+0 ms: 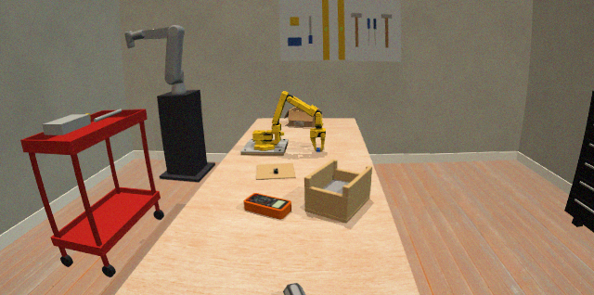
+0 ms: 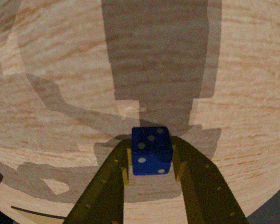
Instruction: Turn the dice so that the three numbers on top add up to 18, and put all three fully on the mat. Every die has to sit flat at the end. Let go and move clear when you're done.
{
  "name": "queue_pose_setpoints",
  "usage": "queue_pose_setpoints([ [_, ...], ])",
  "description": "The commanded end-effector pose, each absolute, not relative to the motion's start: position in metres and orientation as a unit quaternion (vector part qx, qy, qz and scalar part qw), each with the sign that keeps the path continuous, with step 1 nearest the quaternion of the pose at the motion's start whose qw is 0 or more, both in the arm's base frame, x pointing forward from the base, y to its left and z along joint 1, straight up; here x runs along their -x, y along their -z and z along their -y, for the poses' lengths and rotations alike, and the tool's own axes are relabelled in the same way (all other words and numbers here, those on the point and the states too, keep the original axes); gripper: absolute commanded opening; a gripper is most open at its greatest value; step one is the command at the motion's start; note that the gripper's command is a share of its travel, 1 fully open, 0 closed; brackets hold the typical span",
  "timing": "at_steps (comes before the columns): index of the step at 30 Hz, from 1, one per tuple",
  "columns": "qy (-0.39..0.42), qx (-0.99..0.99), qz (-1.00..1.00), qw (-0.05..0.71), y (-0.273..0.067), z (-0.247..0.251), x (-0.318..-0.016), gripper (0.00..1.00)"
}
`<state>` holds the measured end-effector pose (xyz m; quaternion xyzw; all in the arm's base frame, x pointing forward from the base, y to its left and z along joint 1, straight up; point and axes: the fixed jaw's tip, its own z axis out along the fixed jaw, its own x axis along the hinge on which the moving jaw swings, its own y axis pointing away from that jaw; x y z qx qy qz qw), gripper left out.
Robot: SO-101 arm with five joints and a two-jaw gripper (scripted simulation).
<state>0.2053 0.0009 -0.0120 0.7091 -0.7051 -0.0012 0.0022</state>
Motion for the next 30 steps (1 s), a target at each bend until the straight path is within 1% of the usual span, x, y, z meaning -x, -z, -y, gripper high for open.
queue_pose_setpoints([
  [1, 0.012, -0.71, 0.704, 0.012, 0.0174, 0.0004, -0.1998, 0.0],
  [7, 0.012, -0.71, 0.704, 0.012, 0.0174, 0.0004, -0.1998, 0.0],
  [16, 0.012, -0.71, 0.704, 0.012, 0.0174, 0.0004, -0.1998, 0.07],
  [25, 0.012, -0.71, 0.704, 0.012, 0.0174, 0.0004, -0.1998, 0.08],
  [30, 0.012, -0.71, 0.704, 0.012, 0.0174, 0.0004, -0.1998, 0.11],
])
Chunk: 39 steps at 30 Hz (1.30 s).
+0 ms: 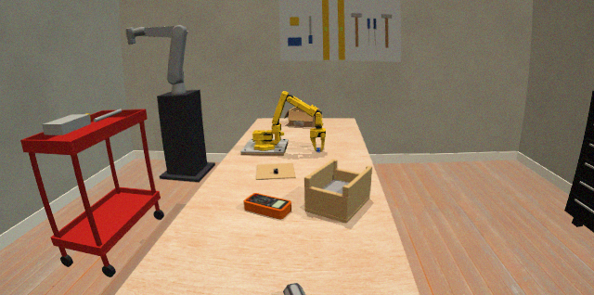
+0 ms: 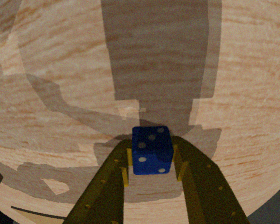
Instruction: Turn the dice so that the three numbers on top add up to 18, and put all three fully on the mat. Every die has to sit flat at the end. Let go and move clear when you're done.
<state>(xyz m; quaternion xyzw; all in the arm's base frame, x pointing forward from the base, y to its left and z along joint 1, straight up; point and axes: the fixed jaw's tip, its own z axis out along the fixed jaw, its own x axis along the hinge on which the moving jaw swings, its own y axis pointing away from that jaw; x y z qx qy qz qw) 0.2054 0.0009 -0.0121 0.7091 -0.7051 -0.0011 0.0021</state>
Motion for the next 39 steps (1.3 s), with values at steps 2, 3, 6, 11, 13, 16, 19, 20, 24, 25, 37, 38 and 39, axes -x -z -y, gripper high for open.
queue_pose_setpoints([
  [2, 0.012, -0.71, 0.704, 0.012, 0.017, 0.0, -0.2, 0.13],
  [3, 0.012, -0.71, 0.704, 0.012, 0.017, 0.0, -0.2, 0.14],
  [6, 0.012, -0.71, 0.704, 0.012, 0.017, 0.0, -0.2, 0.17],
  [11, 0.012, -0.71, 0.704, 0.012, 0.017, 0.0, -0.2, 0.21],
  [13, 0.012, -0.71, 0.704, 0.012, 0.017, 0.0, -0.2, 0.23],
  [16, 0.012, -0.71, 0.704, 0.012, 0.017, 0.0, -0.2, 0.25],
  [19, 0.012, -0.71, 0.704, 0.012, 0.017, 0.0, -0.2, 0.26],
  [20, 0.012, -0.71, 0.704, 0.012, 0.017, 0.0, -0.2, 0.27],
  [24, 0.012, -0.71, 0.704, 0.012, 0.017, 0.0, -0.2, 0.27],
  [25, 0.012, -0.71, 0.704, 0.012, 0.017, 0.0, -0.2, 0.27],
  [37, 0.012, -0.71, 0.704, 0.012, -0.001, 0.0, -0.203, 0.27],
  [38, 0.012, -0.71, 0.704, 0.012, -0.004, 0.0, -0.203, 0.27],
  [39, 0.012, -0.71, 0.704, 0.012, -0.008, 0.0, -0.204, 0.27],
])
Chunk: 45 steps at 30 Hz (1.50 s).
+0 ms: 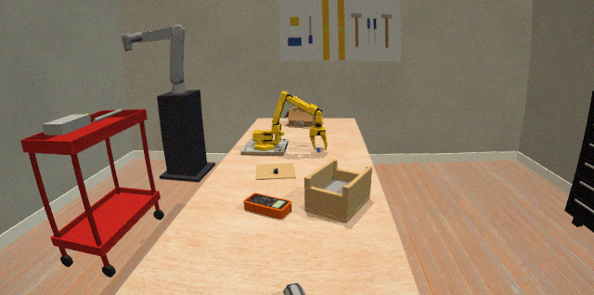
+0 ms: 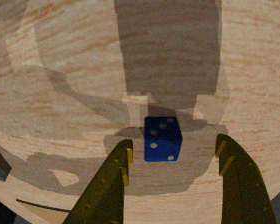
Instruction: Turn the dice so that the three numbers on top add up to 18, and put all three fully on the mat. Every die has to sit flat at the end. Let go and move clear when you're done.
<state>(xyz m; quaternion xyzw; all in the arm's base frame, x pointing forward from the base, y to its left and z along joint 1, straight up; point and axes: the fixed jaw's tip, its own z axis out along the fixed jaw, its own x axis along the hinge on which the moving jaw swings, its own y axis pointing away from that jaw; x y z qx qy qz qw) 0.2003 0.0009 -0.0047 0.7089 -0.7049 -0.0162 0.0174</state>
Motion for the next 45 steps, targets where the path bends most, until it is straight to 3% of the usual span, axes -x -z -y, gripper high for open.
queue_pose_setpoints([
  [1, 0.012, -0.71, 0.704, 0.012, -0.012, 0.0, -0.204, 0.27],
  [14, 0.012, -0.71, 0.704, 0.012, -0.041, 0.0, -0.202, 0.27],
  [45, -0.01, -0.71, 0.704, -0.01, -0.053, 0.0, -0.207, 0.27],
])
